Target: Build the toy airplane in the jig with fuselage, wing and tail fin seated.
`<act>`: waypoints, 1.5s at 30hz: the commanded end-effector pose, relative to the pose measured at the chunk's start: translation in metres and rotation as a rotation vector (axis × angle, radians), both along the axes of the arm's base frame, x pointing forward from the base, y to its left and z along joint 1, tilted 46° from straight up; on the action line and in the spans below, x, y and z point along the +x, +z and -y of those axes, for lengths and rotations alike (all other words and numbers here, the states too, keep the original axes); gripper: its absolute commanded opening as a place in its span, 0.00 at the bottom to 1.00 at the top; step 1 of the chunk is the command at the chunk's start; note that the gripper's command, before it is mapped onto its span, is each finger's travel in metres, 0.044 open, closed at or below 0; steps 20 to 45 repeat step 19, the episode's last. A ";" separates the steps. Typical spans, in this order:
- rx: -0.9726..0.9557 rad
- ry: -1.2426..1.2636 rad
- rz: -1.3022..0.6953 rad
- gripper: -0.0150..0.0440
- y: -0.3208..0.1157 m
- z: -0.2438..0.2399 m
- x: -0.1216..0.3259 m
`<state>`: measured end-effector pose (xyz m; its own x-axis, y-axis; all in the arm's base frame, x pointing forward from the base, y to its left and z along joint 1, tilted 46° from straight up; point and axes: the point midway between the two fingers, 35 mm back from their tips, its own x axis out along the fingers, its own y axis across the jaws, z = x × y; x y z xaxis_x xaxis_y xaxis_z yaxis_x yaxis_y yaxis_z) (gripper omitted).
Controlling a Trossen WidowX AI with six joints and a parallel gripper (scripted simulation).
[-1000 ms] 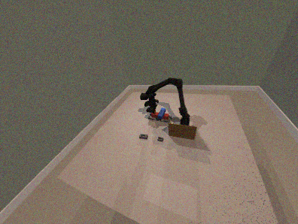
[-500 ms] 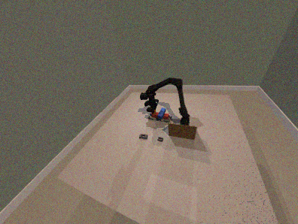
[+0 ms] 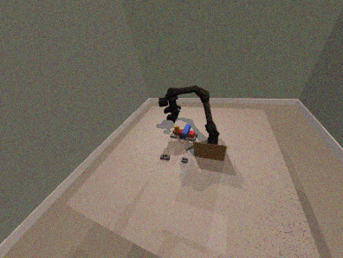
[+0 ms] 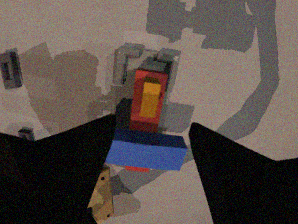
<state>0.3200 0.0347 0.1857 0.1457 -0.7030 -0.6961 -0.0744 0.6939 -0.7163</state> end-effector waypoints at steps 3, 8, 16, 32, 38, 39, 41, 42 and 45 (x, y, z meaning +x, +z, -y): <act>0.000 -0.008 -0.005 0.69 -0.001 0.000 0.001; 0.000 -0.008 -0.005 0.69 -0.001 0.000 0.001; 0.000 -0.007 -0.004 0.69 -0.001 0.000 0.001; 0.000 -0.007 -0.004 0.69 -0.001 0.000 0.001; 0.000 -0.007 -0.004 0.69 -0.001 0.000 0.001; 0.000 -0.007 -0.004 0.69 -0.001 0.000 0.001; 0.000 -0.007 -0.004 0.69 -0.001 0.000 0.001; 0.000 -0.007 -0.004 0.69 -0.001 0.000 0.001; 0.000 -0.007 -0.004 0.69 -0.001 0.000 0.001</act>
